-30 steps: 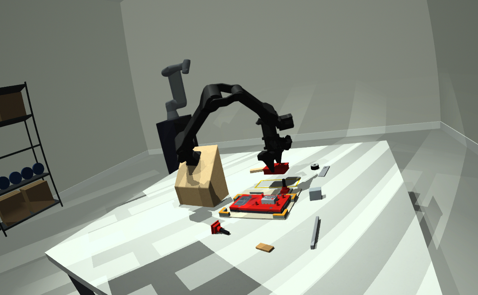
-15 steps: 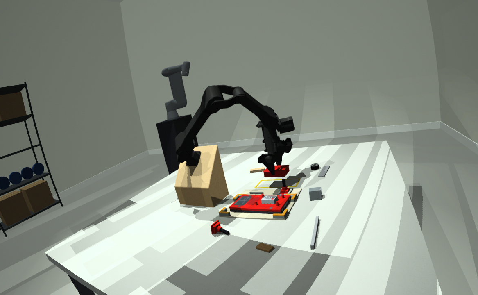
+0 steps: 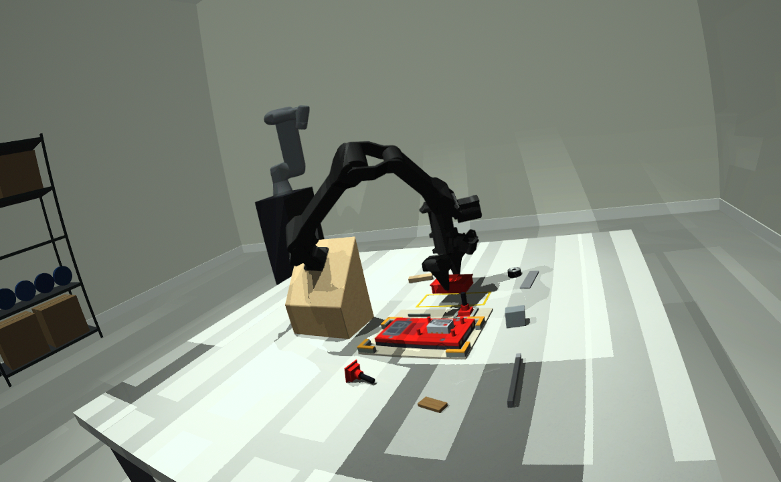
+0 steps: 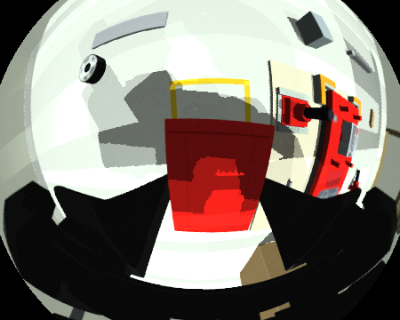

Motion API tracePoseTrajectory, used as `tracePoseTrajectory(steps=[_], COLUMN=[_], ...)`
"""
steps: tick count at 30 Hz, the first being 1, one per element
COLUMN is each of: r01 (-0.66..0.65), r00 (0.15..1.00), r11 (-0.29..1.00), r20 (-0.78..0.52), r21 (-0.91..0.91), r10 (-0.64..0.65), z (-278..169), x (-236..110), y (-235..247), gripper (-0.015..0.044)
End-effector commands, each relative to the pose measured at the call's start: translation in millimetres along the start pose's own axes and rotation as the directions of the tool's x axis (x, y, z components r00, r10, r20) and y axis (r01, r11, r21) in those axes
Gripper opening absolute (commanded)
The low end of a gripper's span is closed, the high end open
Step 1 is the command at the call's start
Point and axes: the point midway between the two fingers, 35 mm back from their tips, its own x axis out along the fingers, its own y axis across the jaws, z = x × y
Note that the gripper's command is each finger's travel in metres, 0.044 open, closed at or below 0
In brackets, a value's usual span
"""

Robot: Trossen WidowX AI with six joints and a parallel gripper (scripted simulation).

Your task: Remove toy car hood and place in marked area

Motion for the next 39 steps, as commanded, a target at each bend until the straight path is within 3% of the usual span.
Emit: tracePoseTrajectory(steps=[1, 39], r01=[0.005, 0.007], r00=[1.0, 1.0], r11=[1.0, 1.0], r20=[0.0, -0.001], r21=[-0.007, -0.007], r10=[-0.005, -0.007], z=[-1.4, -2.4], x=[3.8, 23.9], y=[-0.7, -1.6], gripper=[0.0, 0.0])
